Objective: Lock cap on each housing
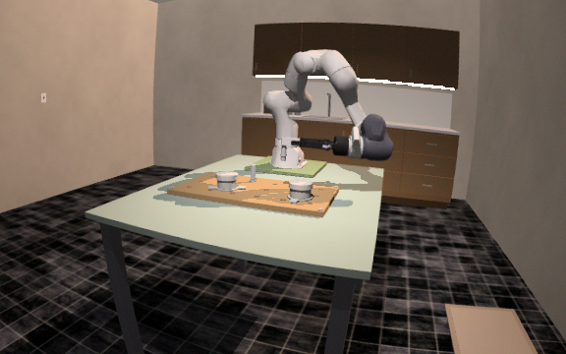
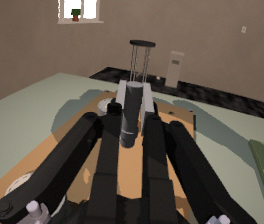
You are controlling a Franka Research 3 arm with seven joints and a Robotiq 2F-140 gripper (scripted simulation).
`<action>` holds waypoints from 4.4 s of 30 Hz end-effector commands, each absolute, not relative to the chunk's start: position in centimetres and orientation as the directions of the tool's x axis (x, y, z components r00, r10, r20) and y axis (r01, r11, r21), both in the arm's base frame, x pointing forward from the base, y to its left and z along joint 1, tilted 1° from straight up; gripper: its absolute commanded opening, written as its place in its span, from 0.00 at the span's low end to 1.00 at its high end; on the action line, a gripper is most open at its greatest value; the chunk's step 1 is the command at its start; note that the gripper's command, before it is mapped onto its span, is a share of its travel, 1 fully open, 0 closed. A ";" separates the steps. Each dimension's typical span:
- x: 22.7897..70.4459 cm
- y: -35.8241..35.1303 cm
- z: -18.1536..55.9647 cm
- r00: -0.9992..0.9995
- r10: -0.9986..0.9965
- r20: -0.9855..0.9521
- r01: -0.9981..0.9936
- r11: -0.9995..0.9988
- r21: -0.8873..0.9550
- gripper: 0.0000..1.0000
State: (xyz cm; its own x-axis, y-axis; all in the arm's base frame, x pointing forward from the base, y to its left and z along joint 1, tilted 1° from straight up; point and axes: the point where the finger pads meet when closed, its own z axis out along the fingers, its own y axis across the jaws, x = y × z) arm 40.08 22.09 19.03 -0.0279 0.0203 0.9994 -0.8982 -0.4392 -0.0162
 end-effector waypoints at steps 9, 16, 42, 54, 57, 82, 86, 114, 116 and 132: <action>39.9 22.1 19.3 -0.026 0.028 0.999 -0.900 -0.436 -0.012 0.10; 39.9 22.1 19.2 -0.026 0.028 0.999 -0.900 -0.436 -0.012 0.10; 39.9 22.1 18.4 -0.026 0.028 0.999 -0.900 -0.436 -0.012 0.10; 39.9 22.1 17.7 -0.026 0.028 0.999 -0.900 -0.436 -0.012 0.10; 39.9 22.1 17.4 -0.026 0.028 0.999 -0.900 -0.436 -0.012 0.10; 39.9 22.2 14.8 -0.026 0.028 0.999 -0.900 -0.436 -0.012 0.10; 39.9 22.2 14.4 -0.026 0.028 0.999 -0.900 -0.436 -0.012 0.10; 40.0 22.2 11.1 -0.026 0.028 0.999 -0.900 -0.436 -0.012 0.10; 40.0 22.2 11.0 -0.026 0.028 0.999 -0.900 -0.436 -0.012 0.10; 40.0 22.2 9.6 -0.026 0.028 0.999 -0.900 -0.436 -0.012 0.10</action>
State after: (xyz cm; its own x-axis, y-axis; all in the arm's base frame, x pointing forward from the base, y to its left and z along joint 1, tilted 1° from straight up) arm 39.83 22.07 9.68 -0.0124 0.0319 0.9994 -0.9021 -0.4316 0.0026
